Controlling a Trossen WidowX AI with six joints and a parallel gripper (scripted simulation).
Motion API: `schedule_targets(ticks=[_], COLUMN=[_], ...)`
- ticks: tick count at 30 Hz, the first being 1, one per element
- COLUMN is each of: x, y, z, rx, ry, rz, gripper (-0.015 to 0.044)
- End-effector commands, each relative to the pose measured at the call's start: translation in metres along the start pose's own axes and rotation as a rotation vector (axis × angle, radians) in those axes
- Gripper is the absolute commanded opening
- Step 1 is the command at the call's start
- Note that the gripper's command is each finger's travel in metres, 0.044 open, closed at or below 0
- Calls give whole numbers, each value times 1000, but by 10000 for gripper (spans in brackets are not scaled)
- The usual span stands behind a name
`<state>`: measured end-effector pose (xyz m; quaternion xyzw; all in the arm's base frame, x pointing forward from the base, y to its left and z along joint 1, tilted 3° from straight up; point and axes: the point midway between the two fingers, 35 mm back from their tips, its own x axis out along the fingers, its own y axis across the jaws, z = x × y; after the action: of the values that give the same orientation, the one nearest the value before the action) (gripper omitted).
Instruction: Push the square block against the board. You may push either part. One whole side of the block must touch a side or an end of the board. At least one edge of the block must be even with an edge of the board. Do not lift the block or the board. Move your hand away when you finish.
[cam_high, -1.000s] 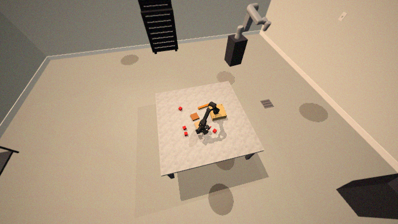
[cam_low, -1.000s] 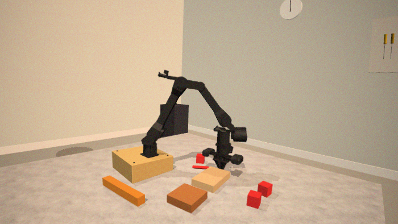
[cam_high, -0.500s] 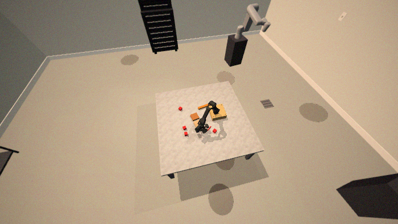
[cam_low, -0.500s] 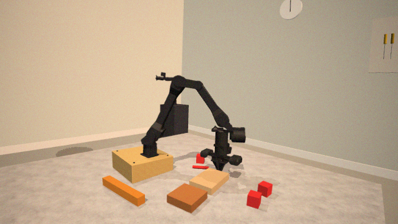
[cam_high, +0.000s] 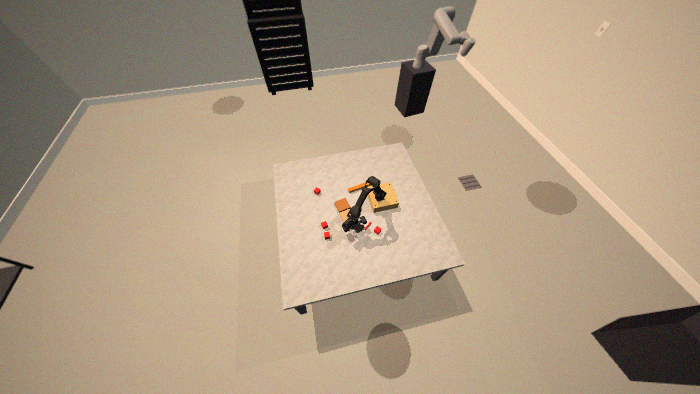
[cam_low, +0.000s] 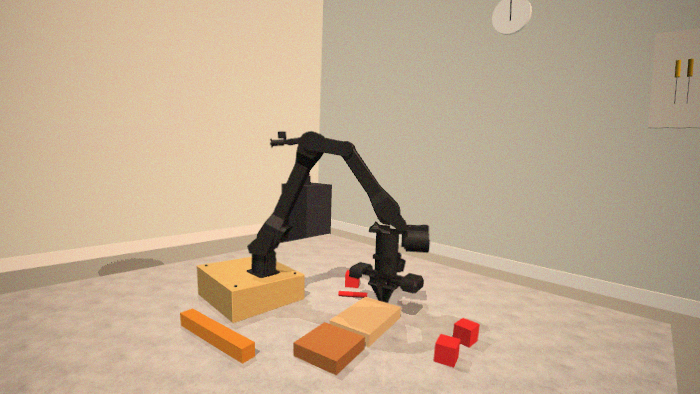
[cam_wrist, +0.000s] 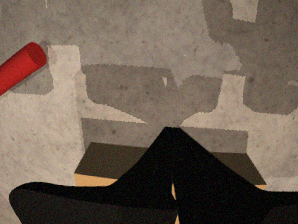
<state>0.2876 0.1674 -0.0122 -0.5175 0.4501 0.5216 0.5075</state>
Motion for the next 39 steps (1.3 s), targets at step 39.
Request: schedule_targets(ticks=[39], x=[-55], y=[0], z=[34], rx=[1], ry=[2], rz=[-2], gripper=[0])
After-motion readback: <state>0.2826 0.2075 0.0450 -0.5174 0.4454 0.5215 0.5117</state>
